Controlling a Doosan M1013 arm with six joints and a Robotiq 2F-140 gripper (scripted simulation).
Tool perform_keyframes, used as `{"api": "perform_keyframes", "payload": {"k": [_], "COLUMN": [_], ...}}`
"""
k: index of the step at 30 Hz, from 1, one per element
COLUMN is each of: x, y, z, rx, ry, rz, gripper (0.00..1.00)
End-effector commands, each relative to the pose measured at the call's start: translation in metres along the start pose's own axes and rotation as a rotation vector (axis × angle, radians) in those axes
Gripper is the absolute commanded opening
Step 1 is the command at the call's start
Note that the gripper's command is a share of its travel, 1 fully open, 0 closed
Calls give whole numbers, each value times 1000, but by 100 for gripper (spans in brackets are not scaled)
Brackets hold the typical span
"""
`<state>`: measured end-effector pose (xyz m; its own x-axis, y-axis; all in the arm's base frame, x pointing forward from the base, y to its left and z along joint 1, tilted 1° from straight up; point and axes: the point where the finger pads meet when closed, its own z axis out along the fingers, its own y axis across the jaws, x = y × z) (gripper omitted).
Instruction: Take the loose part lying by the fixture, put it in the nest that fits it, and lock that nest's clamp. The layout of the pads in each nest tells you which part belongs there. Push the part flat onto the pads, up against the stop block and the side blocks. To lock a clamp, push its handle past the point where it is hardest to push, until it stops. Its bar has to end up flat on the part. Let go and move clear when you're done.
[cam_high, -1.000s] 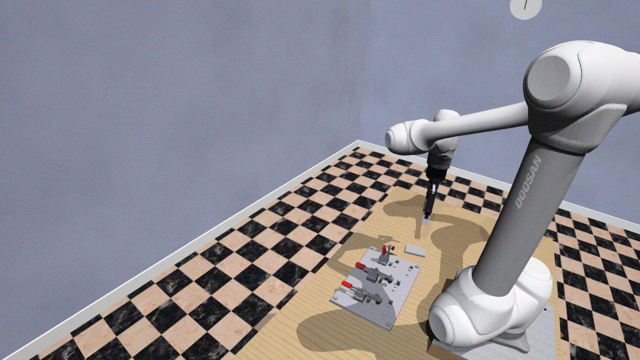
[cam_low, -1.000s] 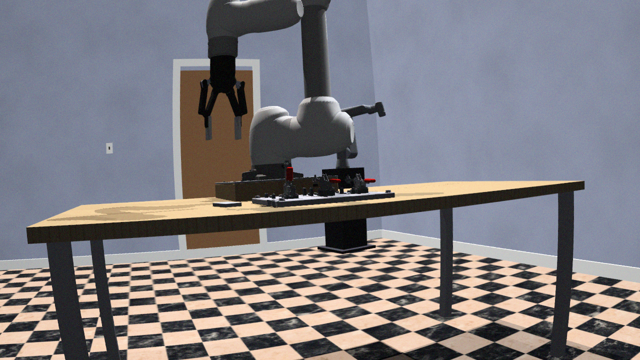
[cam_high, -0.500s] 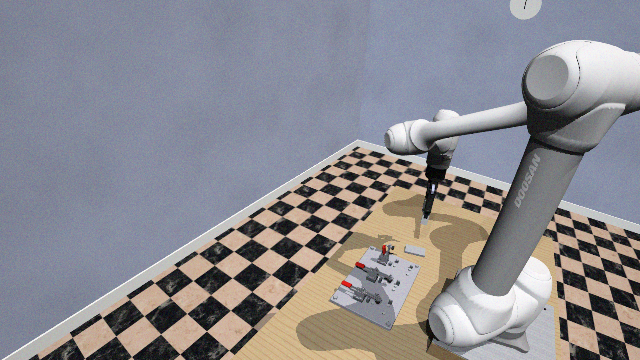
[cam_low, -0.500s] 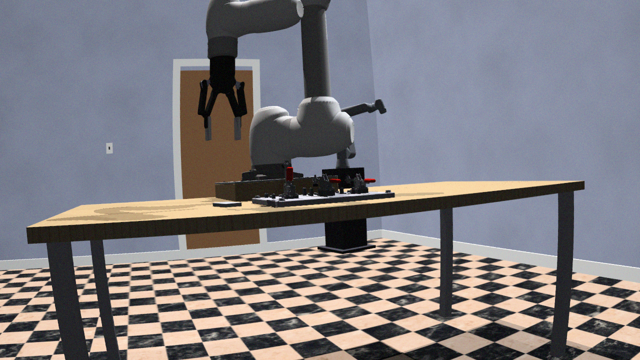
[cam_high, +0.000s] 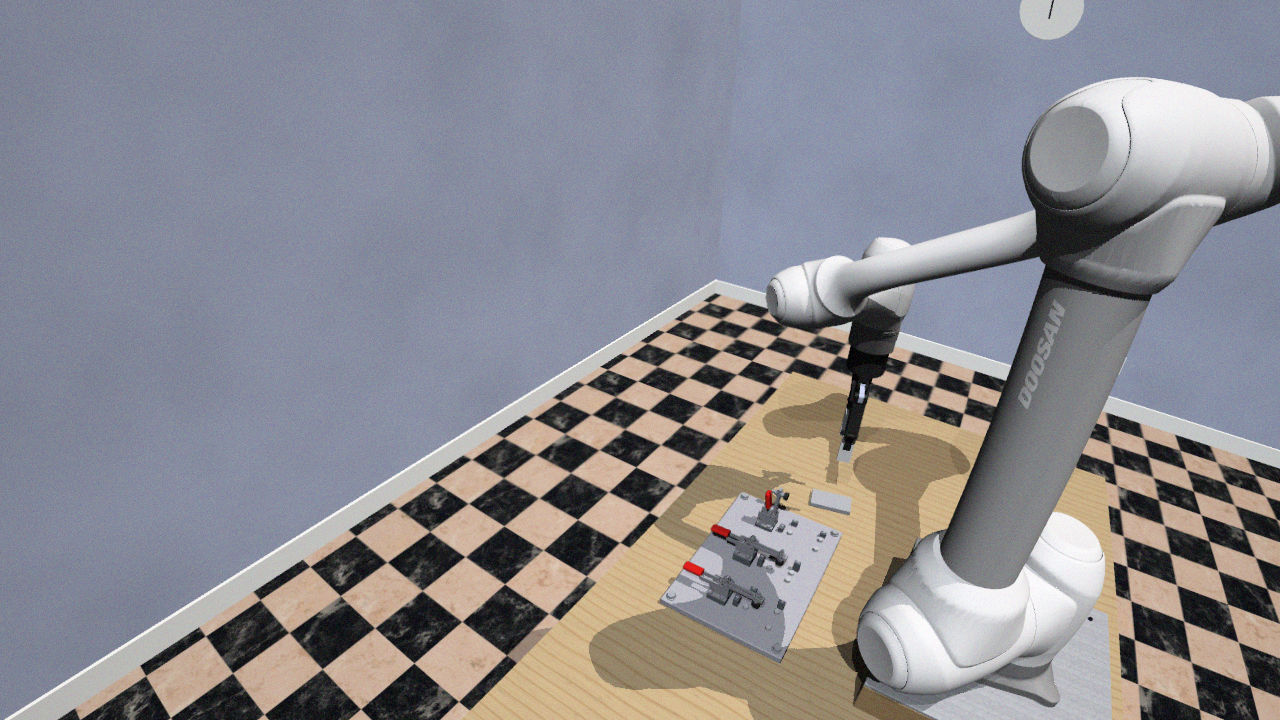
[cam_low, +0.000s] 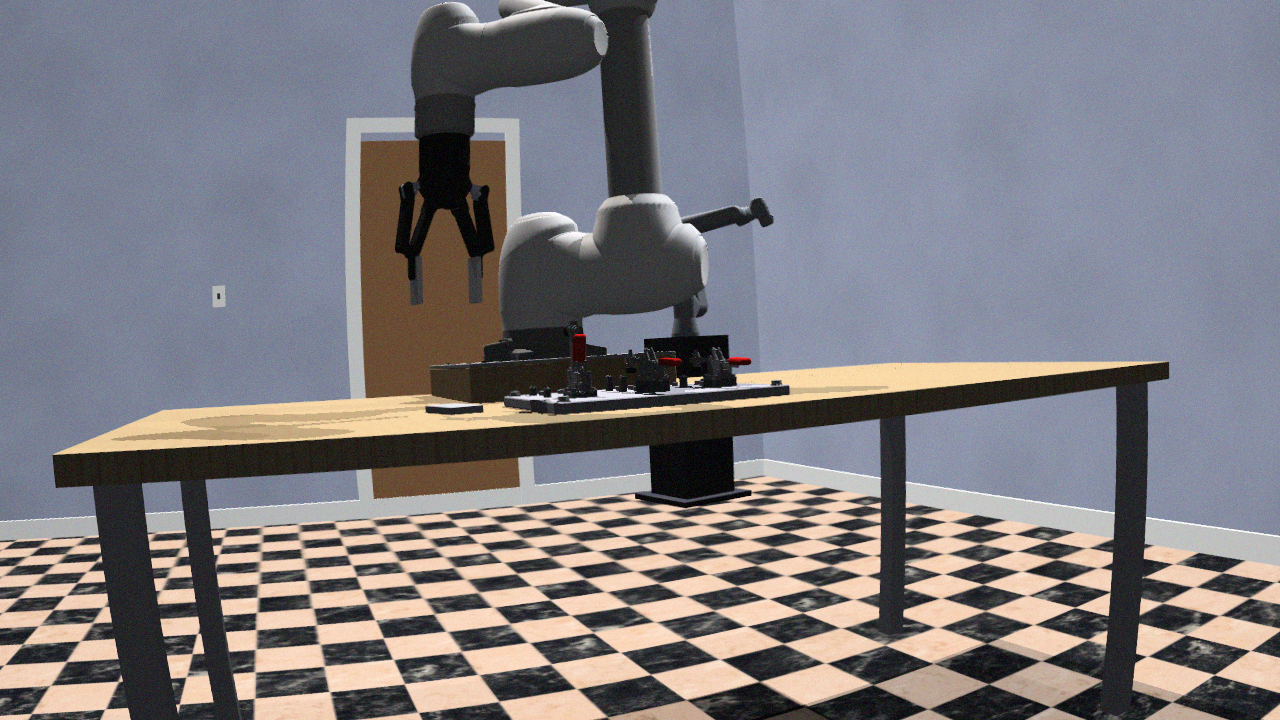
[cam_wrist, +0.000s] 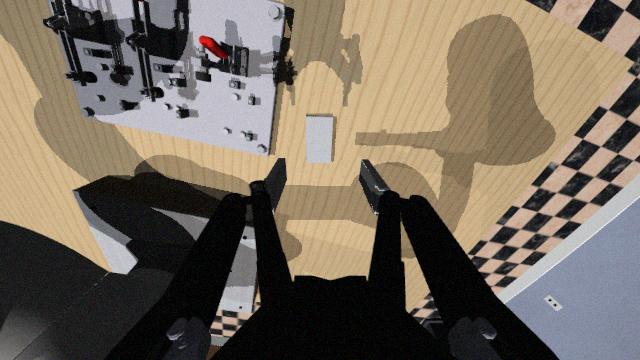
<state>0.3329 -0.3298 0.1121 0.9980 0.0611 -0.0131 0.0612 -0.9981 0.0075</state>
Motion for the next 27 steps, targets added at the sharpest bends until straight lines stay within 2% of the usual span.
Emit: {"api": "perform_keyframes", "payload": {"k": [1,9,11,20,27], "x": [-1,-1,-1,-1,-1], "y": [-1,-1,-1,-1,-1], "z": [23,60,60,93,106], "rx": [3,3,3,3,3], "ry": [2,2,2,2,2], "rz": [2,2,2,2,2], "gripper": [62,62,62,62,62]}}
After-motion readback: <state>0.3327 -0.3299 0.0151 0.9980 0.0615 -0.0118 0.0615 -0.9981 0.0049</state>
